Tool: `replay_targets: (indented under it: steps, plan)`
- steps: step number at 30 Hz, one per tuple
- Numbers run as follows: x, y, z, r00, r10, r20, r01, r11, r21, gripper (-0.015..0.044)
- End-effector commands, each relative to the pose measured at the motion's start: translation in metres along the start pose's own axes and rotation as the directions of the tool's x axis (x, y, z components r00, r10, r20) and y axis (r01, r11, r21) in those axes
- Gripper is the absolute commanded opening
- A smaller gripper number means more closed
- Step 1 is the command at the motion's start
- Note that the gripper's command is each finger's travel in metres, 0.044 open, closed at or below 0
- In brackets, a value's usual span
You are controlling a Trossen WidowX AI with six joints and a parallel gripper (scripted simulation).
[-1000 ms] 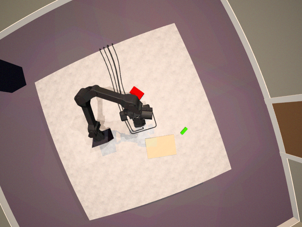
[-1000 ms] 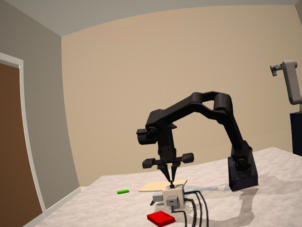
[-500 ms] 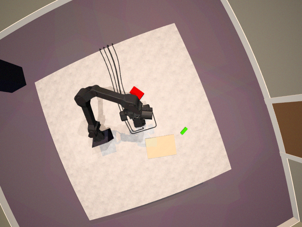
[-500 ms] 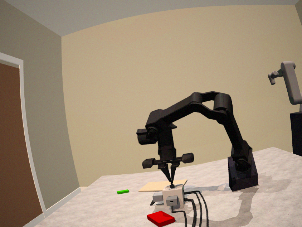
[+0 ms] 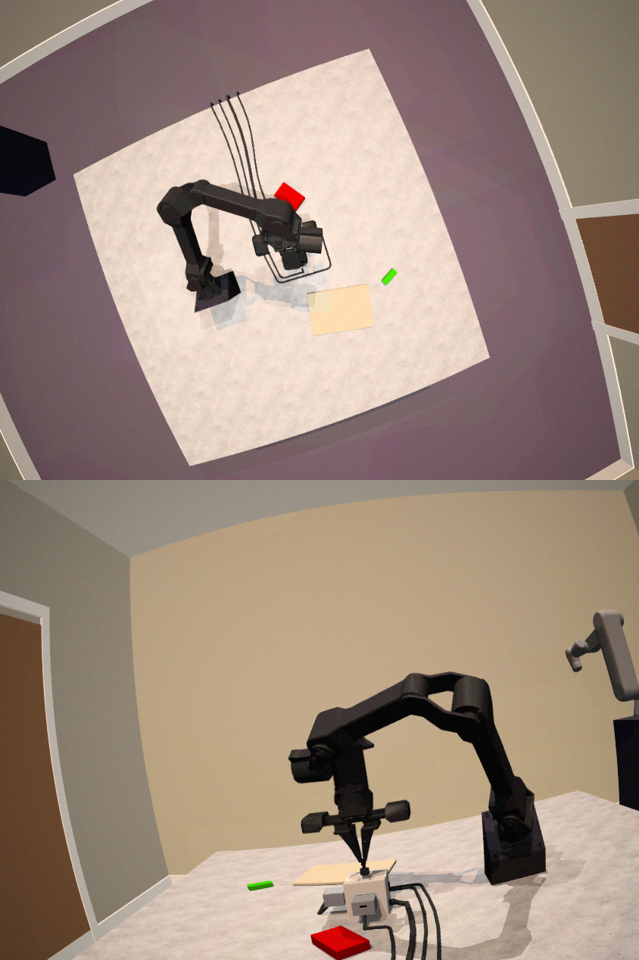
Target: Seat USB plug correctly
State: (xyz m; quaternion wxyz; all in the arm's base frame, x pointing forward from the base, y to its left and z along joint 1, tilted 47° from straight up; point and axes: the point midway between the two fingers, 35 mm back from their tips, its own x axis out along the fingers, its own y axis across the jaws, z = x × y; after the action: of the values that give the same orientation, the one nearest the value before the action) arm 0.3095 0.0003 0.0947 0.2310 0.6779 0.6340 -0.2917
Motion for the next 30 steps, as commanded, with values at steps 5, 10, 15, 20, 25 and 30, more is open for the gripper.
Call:
replay_targets:
  steps: [5,10,15,20,25,30]
  plan:
    - [-0.007,0.001,0.001,1.000,0.002,0.003,-0.002,1.000,-0.003,0.0000]
    - [-0.010,0.001,0.001,1.000,0.002,0.003,-0.002,1.000,-0.003,0.0000]
    - [-0.013,0.001,0.001,1.000,0.002,0.003,-0.002,1.000,-0.003,0.0000]
    - [-0.017,0.001,0.001,1.000,0.002,0.003,-0.002,1.000,-0.003,0.0000]
    - [-0.020,0.001,0.001,1.000,0.002,0.003,-0.002,1.000,-0.003,0.0000]
    - [-0.023,0.001,0.001,1.000,0.002,0.003,-0.002,1.000,-0.003,0.0000]
